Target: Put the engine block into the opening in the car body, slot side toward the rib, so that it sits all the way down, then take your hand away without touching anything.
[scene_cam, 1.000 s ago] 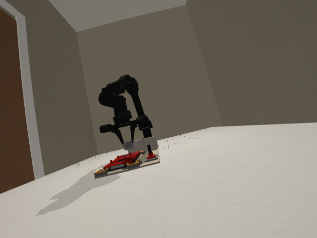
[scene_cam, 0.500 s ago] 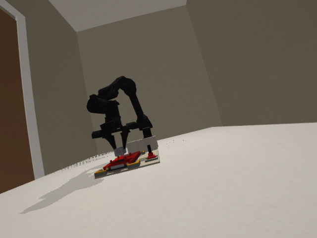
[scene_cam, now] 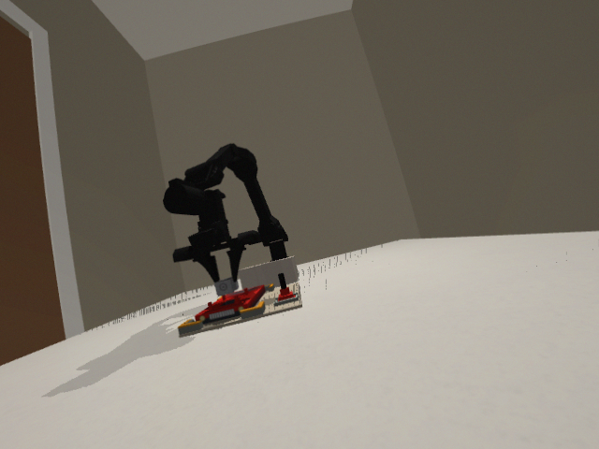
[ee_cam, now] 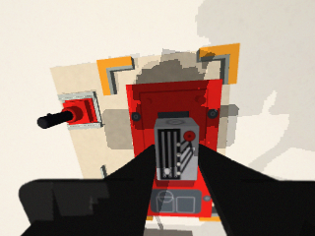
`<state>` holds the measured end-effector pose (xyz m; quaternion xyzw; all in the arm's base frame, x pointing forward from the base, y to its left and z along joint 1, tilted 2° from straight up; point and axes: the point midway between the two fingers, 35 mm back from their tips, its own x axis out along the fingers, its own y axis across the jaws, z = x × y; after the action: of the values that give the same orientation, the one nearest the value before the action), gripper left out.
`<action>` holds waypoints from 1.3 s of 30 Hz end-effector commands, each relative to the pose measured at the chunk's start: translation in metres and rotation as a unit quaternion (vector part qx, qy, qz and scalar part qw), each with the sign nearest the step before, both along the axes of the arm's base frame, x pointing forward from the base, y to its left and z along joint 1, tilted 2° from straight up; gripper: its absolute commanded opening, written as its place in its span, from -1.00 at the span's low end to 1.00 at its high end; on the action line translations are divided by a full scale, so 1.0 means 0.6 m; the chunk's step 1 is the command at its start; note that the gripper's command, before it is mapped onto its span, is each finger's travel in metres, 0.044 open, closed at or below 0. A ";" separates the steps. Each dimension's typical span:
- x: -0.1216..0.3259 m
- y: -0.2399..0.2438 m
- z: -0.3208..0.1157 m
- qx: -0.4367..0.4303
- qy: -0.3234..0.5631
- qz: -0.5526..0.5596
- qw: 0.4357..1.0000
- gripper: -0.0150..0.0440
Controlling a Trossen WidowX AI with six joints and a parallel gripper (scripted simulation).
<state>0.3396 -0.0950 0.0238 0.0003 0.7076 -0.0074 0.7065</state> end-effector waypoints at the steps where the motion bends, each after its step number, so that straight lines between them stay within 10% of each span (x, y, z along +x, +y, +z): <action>1: 0.001 -0.001 0.000 -0.002 0.000 0.004 1.000 0.04; 39: -0.001 -0.002 -0.008 -0.002 0.000 0.005 1.000 0.04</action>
<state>0.3396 -0.0956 0.0208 -0.0009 0.7070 -0.0066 0.7072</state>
